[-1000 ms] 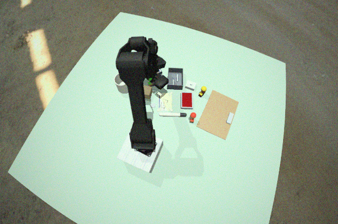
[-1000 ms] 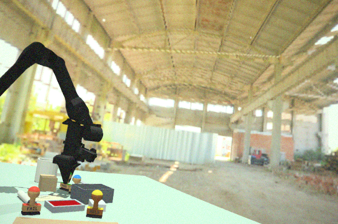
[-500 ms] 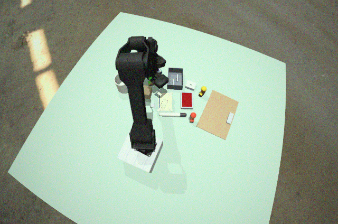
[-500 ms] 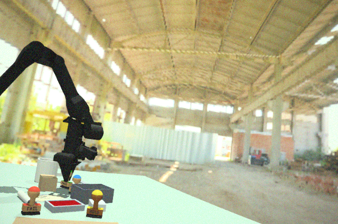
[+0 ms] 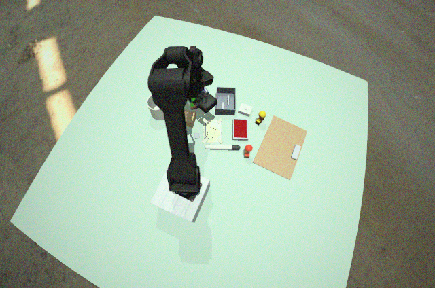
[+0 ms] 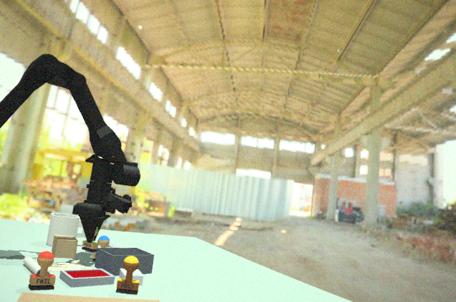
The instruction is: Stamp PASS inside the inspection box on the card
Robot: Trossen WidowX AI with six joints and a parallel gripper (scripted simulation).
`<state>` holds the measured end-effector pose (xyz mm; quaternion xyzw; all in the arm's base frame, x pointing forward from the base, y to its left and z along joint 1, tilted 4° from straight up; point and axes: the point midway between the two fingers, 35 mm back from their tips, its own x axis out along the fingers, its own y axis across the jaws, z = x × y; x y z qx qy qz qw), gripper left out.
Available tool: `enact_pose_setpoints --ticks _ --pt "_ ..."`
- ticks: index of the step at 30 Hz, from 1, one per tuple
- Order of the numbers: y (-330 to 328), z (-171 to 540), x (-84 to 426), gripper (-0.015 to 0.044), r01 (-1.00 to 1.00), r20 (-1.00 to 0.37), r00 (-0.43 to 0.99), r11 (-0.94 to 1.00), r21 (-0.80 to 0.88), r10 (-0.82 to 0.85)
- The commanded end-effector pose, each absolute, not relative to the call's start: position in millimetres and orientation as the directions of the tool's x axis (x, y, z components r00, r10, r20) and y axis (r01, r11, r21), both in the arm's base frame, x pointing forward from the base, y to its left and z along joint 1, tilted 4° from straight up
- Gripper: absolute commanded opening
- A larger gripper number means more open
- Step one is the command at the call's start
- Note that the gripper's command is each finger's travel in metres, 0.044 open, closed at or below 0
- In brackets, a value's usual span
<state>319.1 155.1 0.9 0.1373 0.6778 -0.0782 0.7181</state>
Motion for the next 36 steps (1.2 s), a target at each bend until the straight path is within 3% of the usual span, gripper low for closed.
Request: enact_pose_setpoints --ticks 1,36 --pt "155 3 319 0.0000 0.297 -0.995 0.069 0.951 0.091 0.073" --pt "154 20 318 0.0000 0.297 -0.995 0.068 0.951 0.090 0.073"
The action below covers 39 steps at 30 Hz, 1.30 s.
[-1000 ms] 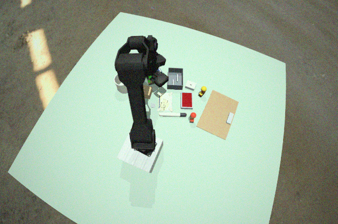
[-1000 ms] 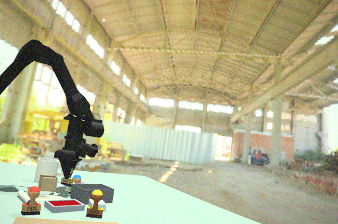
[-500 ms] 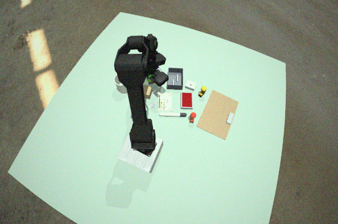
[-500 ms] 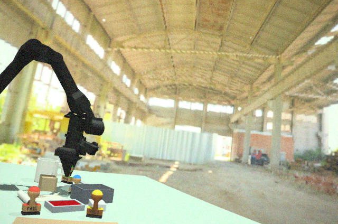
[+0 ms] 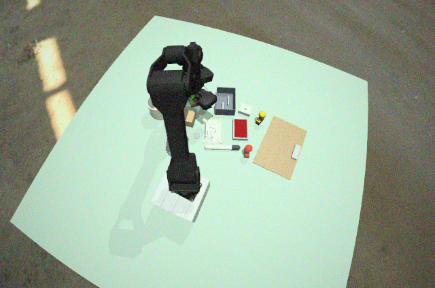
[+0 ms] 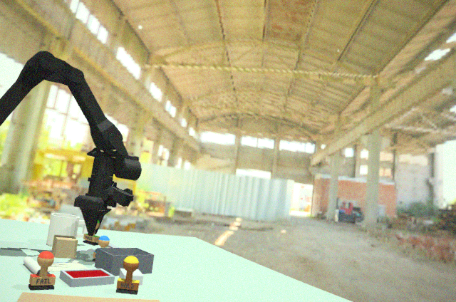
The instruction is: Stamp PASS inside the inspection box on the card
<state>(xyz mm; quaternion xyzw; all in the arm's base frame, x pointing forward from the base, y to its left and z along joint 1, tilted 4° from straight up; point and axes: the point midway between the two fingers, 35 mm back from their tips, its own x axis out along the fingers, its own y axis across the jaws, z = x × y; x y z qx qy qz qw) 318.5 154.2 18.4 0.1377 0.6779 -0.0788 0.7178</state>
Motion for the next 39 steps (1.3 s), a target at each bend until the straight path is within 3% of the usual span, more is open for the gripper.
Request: enact_pose_setpoints --ticks 1,39 --pt "154 21 318 0.0000 0.297 -0.995 0.068 0.951 0.090 0.073" --pt "152 39 317 0.0000 0.297 -0.995 0.068 0.951 0.089 0.072"
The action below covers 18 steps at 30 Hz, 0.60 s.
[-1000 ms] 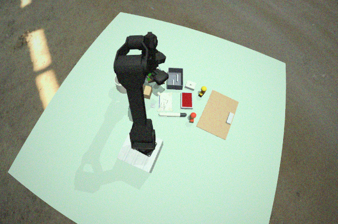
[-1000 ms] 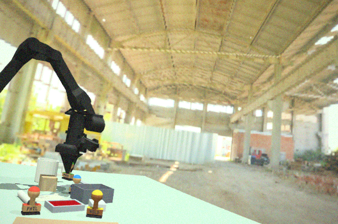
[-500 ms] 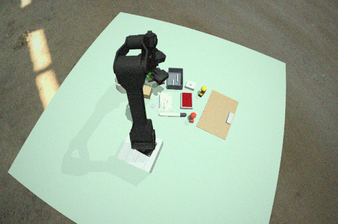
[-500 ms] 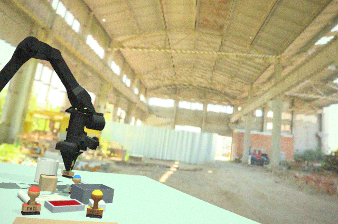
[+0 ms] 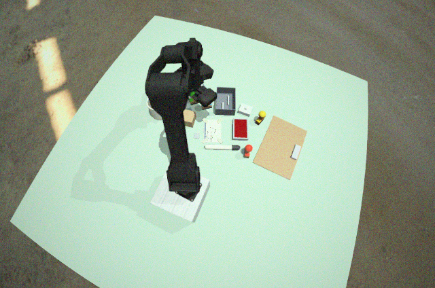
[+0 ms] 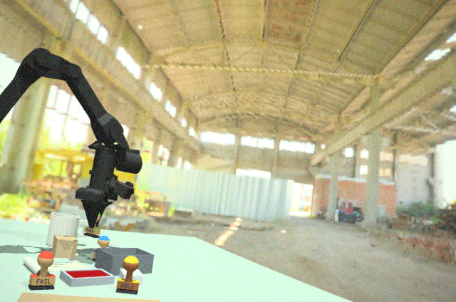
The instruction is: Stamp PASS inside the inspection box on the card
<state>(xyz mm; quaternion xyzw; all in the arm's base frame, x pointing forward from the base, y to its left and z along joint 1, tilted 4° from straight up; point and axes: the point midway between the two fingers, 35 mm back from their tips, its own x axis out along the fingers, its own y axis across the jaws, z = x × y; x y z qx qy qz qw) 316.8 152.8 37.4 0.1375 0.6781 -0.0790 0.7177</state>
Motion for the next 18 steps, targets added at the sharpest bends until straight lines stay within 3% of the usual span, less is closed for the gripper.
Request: enact_pose_setpoints --ticks 1,18 --pt "152.3 39.7 316.6 0.0000 0.297 -0.995 0.068 0.951 0.089 0.072" --pt "151.4 48.0 315.5 0.0000 0.297 -0.995 0.068 0.951 0.089 0.072"
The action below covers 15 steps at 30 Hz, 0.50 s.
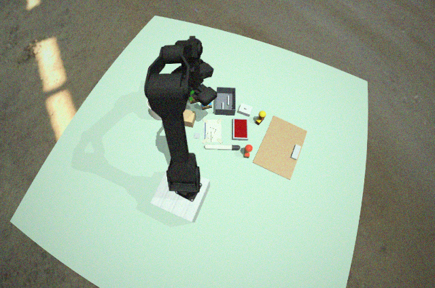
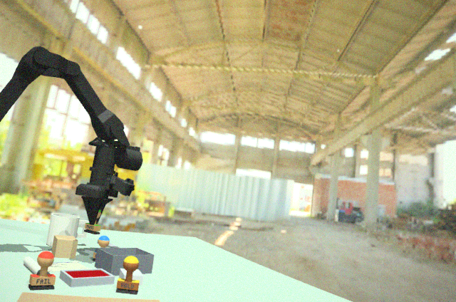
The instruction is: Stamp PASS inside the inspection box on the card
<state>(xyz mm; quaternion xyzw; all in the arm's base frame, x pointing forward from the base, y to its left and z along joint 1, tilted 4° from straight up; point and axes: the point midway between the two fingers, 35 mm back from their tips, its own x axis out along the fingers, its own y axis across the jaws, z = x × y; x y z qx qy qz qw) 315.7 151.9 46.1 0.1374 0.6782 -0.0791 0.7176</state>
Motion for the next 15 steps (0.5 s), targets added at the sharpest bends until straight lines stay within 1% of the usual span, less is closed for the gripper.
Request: enact_pose_setpoints --ticks 1,5,15 --pt "151 48 315 0.0000 0.297 -0.995 0.068 0.951 0.089 0.072" --pt "143 48 318 0.0000 0.297 -0.995 0.068 0.951 0.087 0.070" --pt "86 45 329 0.0000 0.297 -0.996 0.067 0.951 0.081 0.063"
